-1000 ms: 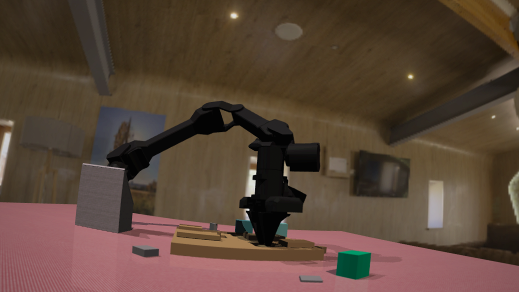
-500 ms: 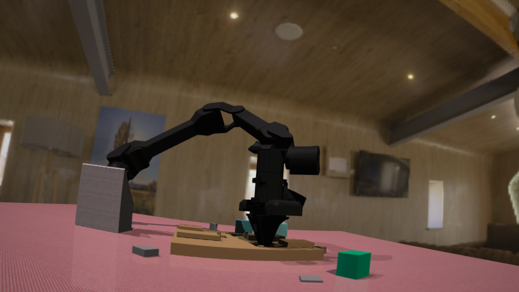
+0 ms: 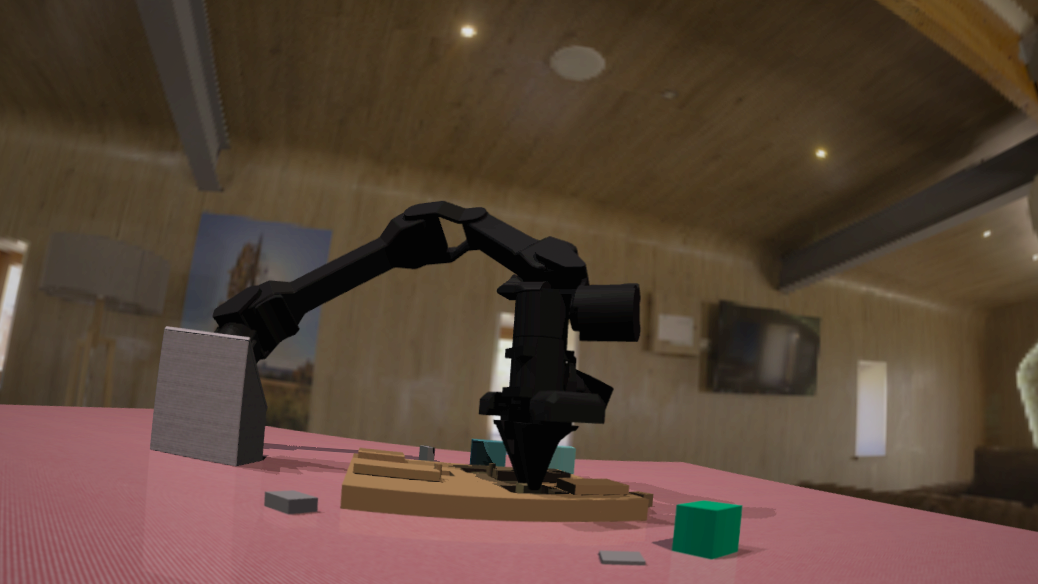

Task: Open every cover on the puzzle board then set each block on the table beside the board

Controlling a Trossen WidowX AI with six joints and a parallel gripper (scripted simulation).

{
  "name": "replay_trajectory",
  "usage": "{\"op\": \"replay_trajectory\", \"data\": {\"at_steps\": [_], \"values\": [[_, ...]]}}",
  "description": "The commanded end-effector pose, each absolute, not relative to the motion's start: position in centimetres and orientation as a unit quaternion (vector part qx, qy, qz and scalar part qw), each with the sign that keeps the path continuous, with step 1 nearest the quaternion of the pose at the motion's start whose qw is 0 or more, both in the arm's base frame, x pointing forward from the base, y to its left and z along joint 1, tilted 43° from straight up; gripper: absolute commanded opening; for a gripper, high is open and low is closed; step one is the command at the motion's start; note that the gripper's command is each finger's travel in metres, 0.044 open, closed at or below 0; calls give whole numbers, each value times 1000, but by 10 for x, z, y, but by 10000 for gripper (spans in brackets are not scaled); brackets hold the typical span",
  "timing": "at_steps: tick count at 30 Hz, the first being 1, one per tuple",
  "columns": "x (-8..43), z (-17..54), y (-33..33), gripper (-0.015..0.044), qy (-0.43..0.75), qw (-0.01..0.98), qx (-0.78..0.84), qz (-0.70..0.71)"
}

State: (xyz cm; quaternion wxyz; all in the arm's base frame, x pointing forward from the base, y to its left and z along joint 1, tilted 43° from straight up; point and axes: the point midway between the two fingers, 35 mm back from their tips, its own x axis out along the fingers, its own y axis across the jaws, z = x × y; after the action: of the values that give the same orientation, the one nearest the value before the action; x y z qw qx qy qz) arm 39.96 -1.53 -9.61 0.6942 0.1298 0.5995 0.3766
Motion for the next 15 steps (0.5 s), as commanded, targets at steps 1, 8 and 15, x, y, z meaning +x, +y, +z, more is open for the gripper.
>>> {"op": "replay_trajectory", "data": {"at_steps": [1,8,15], "values": [[400,-93,-18,80,600,694,127,378],[400,-87,-24,80,600,694,127,378],[400,-80,-30,80,600,693,127,378]]}}
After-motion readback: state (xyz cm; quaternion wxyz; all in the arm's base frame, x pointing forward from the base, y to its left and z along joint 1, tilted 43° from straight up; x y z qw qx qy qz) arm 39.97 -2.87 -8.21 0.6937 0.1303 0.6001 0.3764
